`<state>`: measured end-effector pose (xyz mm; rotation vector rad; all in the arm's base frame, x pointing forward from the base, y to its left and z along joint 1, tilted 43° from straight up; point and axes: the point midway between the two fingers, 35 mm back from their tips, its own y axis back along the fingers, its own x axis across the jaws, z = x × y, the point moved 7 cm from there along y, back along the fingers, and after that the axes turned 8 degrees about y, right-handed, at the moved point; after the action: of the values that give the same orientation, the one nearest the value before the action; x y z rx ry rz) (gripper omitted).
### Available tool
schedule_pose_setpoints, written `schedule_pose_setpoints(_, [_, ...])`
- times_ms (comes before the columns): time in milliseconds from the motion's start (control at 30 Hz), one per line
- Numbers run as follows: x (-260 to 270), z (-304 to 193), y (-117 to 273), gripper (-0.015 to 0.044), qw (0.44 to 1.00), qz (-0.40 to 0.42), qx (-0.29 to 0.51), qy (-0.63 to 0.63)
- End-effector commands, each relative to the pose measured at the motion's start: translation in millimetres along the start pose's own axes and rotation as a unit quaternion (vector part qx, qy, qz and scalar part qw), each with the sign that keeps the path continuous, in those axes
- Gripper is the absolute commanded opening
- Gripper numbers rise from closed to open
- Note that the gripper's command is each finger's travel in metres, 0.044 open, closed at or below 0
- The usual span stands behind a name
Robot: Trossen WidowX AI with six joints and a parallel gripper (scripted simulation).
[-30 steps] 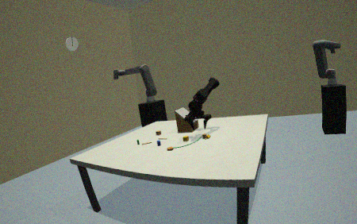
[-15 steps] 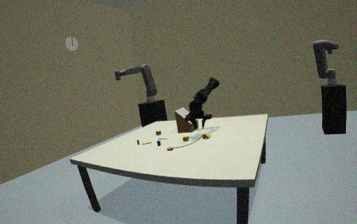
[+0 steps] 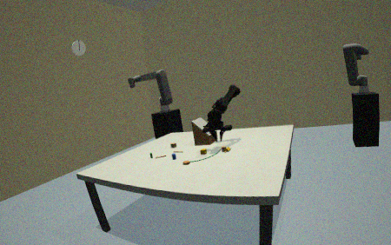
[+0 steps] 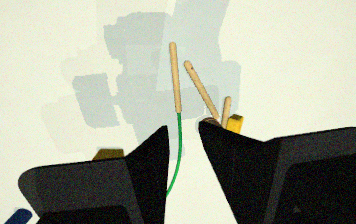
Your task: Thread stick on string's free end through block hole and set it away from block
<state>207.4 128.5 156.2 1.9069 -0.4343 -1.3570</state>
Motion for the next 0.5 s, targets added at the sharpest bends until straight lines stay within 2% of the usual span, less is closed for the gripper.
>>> schedule_pose_setpoints(0, [0, 0, -4, 0.0121, 1.000, -0.002, -0.001, -0.002])
schedule_pose_setpoints(467, [1, -1, -28, 0.0121, 1.000, -0.001, -0.002, -0.002])
